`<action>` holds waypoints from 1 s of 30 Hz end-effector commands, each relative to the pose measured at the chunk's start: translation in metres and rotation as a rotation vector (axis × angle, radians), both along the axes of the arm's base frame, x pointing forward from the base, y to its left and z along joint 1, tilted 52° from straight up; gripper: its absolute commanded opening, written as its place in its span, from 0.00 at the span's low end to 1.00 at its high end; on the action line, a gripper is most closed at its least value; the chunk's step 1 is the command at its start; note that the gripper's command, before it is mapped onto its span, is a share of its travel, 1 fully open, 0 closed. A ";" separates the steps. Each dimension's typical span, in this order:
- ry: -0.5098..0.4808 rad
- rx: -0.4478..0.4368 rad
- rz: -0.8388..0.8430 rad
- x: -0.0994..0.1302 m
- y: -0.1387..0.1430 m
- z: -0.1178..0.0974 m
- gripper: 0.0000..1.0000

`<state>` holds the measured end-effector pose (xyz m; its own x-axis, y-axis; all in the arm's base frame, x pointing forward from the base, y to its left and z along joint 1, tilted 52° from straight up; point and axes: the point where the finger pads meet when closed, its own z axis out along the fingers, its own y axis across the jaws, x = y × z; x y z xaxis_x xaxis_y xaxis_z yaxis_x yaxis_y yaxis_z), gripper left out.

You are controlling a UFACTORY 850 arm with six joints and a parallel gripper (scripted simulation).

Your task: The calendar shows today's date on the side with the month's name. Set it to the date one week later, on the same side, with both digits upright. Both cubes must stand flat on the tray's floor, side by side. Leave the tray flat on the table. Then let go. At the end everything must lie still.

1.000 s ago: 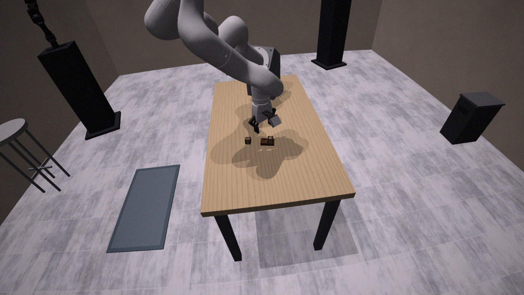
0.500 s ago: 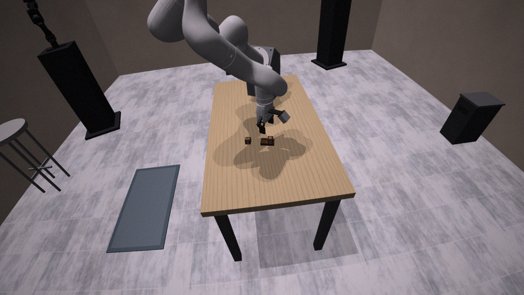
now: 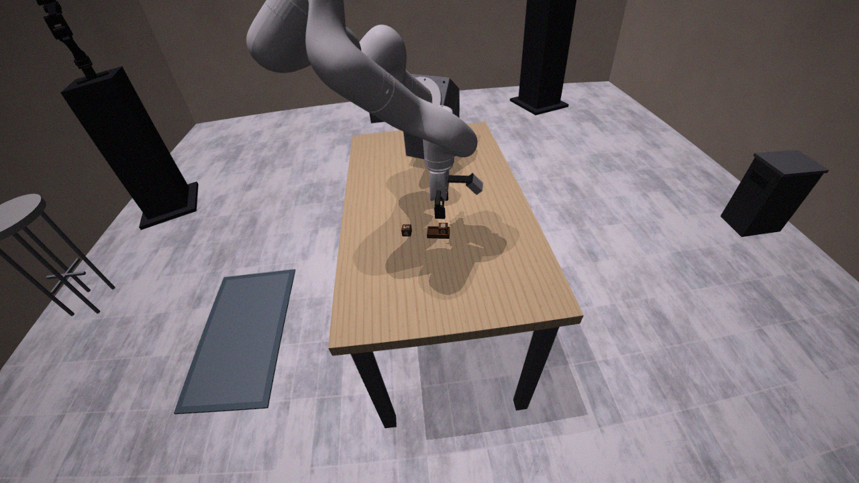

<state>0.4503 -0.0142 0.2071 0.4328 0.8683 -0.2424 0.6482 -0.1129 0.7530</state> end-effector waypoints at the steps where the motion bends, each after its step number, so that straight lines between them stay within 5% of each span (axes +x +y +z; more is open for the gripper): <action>1: 0.025 -0.027 0.019 0.000 0.002 0.000 1.00; 4: 0.027 -0.028 0.020 0.001 0.002 0.000 1.00; 5: 0.027 -0.028 0.020 0.001 0.002 0.000 0.47; 30: 0.027 -0.028 0.020 0.001 0.002 0.000 0.47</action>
<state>0.4507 -0.0128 0.2066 0.4086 0.8691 -0.2786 0.6703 -0.0786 0.7379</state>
